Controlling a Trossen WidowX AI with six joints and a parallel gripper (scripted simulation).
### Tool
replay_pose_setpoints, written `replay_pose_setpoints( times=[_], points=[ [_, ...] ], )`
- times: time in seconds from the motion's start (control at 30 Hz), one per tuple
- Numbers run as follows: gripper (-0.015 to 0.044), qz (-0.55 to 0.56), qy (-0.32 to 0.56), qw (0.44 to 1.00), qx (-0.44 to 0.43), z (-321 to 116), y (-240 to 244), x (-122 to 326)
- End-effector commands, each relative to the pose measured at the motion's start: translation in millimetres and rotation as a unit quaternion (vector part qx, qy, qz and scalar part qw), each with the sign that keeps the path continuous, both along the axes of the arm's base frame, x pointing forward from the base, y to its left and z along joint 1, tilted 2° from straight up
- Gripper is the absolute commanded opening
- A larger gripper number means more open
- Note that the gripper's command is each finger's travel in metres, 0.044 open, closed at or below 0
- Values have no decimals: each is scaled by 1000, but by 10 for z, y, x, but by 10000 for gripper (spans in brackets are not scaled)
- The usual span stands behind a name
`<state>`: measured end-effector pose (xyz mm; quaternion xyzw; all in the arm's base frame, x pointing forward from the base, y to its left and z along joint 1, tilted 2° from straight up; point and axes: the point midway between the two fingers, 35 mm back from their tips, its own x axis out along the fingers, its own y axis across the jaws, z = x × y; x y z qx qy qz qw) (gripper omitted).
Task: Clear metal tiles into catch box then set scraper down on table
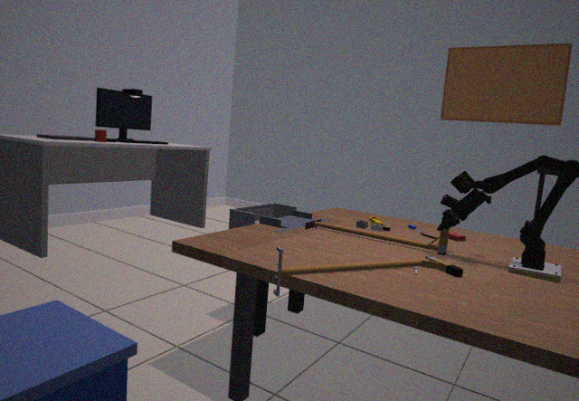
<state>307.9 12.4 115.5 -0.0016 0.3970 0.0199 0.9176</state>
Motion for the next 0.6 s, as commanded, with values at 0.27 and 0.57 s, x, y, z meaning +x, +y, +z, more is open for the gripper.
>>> replay_pose_setpoints(
  times=[0.27,0.57],
  points=[
    [341,0,0,1000,0,3,1,1],
    [440,0,0,1000,0,159,-3,-12]
  ],
)
